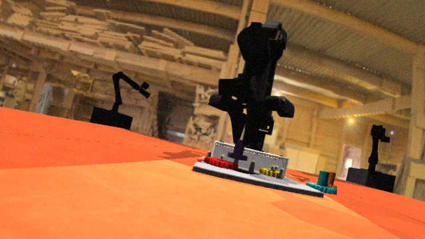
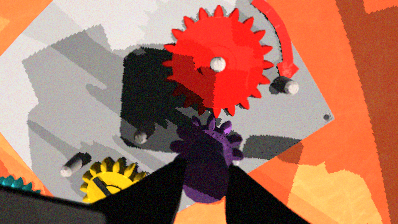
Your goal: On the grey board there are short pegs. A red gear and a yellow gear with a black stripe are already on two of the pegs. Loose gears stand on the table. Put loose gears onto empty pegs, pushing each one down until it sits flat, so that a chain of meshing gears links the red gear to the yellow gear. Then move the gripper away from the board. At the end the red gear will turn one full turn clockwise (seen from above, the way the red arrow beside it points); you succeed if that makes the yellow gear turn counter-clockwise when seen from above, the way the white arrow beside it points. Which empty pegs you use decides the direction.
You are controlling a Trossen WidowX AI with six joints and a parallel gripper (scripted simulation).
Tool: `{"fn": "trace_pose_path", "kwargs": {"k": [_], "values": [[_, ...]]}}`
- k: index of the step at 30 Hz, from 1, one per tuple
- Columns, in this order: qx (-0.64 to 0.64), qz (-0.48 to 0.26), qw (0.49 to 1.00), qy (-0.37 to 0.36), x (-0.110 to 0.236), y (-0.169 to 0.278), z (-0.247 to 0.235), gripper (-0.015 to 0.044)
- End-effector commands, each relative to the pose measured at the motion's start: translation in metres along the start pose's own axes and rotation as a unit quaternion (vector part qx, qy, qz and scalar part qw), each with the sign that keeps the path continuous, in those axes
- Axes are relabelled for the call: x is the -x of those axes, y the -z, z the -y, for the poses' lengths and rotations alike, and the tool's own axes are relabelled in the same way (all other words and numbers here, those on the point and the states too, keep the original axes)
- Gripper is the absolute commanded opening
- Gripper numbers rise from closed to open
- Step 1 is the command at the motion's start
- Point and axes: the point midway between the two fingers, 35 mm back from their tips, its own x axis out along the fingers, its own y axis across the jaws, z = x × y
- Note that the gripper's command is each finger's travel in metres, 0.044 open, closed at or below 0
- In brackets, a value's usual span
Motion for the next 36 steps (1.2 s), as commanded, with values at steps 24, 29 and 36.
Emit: {"fn": "trace_pose_path", "kwargs": {"k": [24,29,36], "values": [[-0.027,-0.006,1.000,0.002,-0.0110,0.0030,0.0018,0.0000],[0.040,-0.006,0.999,0.001,-0.0110,0.0020,0.0018,0.0000],[0.107,-0.006,0.994,0.001,-0.0112,0.0023,-0.0001,0.0000]]}}
